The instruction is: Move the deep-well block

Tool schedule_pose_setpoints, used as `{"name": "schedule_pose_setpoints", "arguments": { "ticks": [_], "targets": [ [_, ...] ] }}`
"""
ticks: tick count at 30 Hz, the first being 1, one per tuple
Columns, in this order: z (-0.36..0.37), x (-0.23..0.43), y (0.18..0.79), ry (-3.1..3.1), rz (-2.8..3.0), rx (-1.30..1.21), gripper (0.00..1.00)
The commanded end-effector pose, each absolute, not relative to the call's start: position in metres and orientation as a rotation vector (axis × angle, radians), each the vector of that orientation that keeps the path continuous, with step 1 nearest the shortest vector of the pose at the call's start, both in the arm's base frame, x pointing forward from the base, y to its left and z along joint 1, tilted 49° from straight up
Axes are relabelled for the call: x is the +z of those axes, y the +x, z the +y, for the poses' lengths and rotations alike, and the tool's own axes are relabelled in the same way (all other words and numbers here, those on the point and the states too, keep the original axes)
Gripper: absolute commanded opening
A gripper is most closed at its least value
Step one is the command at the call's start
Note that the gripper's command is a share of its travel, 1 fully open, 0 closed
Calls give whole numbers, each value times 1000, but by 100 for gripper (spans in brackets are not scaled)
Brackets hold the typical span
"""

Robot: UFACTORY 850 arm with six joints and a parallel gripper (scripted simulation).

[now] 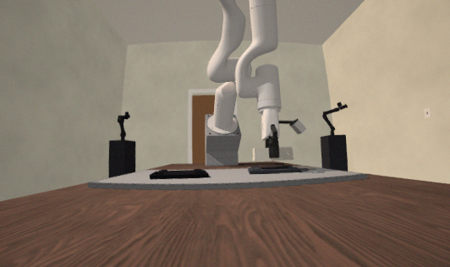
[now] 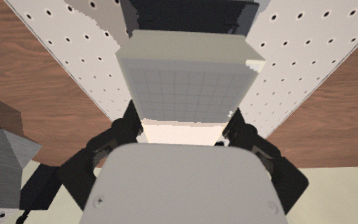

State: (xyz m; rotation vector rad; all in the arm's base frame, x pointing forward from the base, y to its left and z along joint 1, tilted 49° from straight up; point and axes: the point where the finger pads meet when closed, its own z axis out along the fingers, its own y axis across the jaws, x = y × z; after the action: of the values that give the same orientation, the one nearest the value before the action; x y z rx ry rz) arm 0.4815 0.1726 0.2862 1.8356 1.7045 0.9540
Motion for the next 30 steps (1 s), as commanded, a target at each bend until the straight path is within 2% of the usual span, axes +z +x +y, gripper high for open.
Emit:
{"name": "schedule_pose_setpoints", "arguments": {
  "ticks": [1, 30],
  "targets": [
    [172, 289, 478, 1835, 1704, 954, 0],
    [167, 319, 445, 1835, 1704, 954, 0]
  ]
}}
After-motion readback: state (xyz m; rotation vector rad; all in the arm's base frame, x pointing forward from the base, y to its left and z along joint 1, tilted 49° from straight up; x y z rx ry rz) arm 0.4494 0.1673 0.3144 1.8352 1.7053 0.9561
